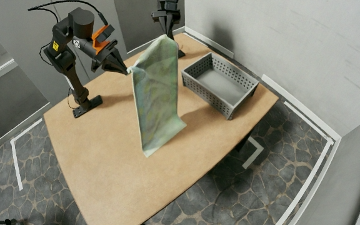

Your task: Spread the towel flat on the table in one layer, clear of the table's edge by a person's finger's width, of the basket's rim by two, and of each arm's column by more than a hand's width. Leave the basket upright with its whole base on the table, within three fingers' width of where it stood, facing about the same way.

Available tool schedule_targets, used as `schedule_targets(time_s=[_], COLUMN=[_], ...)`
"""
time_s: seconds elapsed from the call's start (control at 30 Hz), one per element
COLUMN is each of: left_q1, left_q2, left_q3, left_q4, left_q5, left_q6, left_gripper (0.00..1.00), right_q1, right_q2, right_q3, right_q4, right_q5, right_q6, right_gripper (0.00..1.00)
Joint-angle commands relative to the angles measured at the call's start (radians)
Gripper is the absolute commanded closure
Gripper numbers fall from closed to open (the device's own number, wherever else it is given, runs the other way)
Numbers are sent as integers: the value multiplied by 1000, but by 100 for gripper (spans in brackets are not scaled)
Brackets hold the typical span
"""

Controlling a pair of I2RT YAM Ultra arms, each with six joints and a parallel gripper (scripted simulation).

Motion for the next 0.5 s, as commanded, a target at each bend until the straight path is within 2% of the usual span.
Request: schedule_targets(time_s=[0.0,0.1,0.13,0.47], left_q1=[31,25,50,83], left_q2=[-36,-33,10,76], left_q3=[-21,-23,47,182], left_q4=[122,132,144,115], left_q5=[-17,-16,-24,-44], left_q6=[-23,-24,-33,-57], left_gripper=[100,100,100,100], right_q1=[14,3,21,32], right_q2=[-30,-30,13,85], right_q3=[-29,-40,14,119], right_q4=[159,178,219,282], right_q5=[28,31,34,44], right_q6=[16,11,20,21], right_gripper=[100,100,100,100])
